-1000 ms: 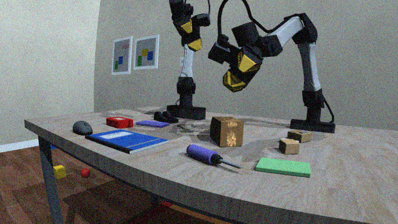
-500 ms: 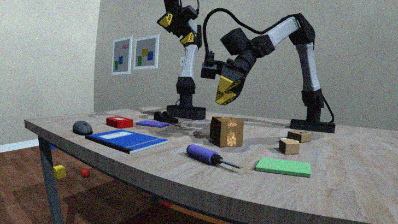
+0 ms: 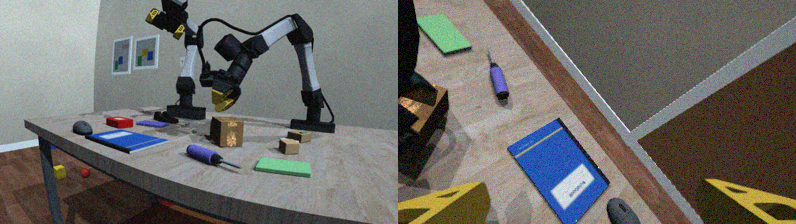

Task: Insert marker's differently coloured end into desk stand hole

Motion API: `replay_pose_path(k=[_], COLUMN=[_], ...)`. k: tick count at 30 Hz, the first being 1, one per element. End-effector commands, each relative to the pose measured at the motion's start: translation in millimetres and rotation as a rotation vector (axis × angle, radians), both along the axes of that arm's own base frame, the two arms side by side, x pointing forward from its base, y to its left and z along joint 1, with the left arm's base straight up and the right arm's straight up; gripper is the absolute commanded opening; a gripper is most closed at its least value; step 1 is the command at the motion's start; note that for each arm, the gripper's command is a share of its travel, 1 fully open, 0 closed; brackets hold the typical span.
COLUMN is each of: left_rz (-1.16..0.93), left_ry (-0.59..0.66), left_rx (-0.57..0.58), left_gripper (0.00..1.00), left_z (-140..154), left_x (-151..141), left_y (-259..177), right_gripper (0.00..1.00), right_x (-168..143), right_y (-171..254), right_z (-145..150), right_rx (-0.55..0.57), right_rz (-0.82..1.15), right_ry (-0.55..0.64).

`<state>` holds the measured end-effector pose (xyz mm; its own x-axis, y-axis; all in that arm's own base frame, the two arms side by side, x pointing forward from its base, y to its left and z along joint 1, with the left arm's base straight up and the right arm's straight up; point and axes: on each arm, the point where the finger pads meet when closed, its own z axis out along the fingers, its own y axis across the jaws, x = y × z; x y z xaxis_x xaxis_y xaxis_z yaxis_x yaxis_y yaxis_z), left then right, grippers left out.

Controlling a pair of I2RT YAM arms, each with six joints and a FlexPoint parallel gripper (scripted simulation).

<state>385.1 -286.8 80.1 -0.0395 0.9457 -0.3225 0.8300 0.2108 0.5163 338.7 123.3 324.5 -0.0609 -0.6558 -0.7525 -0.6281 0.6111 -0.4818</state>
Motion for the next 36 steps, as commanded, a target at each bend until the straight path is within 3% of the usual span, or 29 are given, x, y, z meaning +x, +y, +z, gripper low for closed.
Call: replay_pose_path(k=[1,6,7,9,12,13,14,17,19,27,29,31,36], left_rz=[-0.052,-0.09,-0.101,-0.128,-0.143,-0.159,-0.169,-0.215,-0.245,-0.419,-0.419,-0.458,-0.545], left_ry=[0.009,0.073,0.073,0.077,0.099,0.121,0.156,0.17,0.221,0.42,0.42,0.394,0.557], left_rx=[-0.011,0.025,0.019,0.01,0.02,0.029,0.05,0.039,0.064,0.117,0.117,0.078,0.138], left_gripper=[0.5,0.5,0.5,0.5,0.5,0.5,0.5,0.5,0.5,0.5,0.5,0.5,0.5], left_z=[11.1,-11.7,-6.7,2.3,-3.4,-7.5,-21.2,-8.5,-23.2,-39.9,-39.9,-9.9,-36.6], left_x=[-6.6,-19.1,-22.1,-29.2,-34.1,-40.2,-44.3,-56.3,-68.2,-129.9,-129.9,-138.4,-178.1], left_y=[-13.7,-17.2,-18.5,-21.1,-22.2,-22.7,-22.7,-27.2,-28.5,-36.2,-36.2,-41.0,-38.7], right_gripper=[1.0,1.0,1.0,1.0,1.0,1.0,1.0,1.0,1.0,1.0,1.0,1.0,1.0], right_x=[5.6,10.3,10.8,14.6,15.8,18.0,19.1,24.3,26.5,35.2,35.2,39.6,33.3], right_y=[-12.0,-18.4,-20.6,-25.0,-27.9,-31.1,-33.9,-43.9,-50.5,-90.1,-90.1,-98.1,-124.8], right_z=[9.7,24.4,15.8,27.0,22.9,35.1,27.2,36.0,38.9,68.1,68.1,68.9,91.0], right_rx=[0.044,0.082,0.088,0.12,0.133,0.158,0.171,0.23,0.261,0.506,0.506,0.558,0.717], right_rz=[-0.075,-0.114,-0.128,-0.159,-0.178,-0.198,-0.217,-0.277,-0.312,-0.511,-0.511,-0.549,-0.64], right_ry=[-0.041,-0.074,-0.058,-0.084,-0.078,-0.106,-0.092,-0.118,-0.131,-0.242,-0.242,-0.254,-0.347])
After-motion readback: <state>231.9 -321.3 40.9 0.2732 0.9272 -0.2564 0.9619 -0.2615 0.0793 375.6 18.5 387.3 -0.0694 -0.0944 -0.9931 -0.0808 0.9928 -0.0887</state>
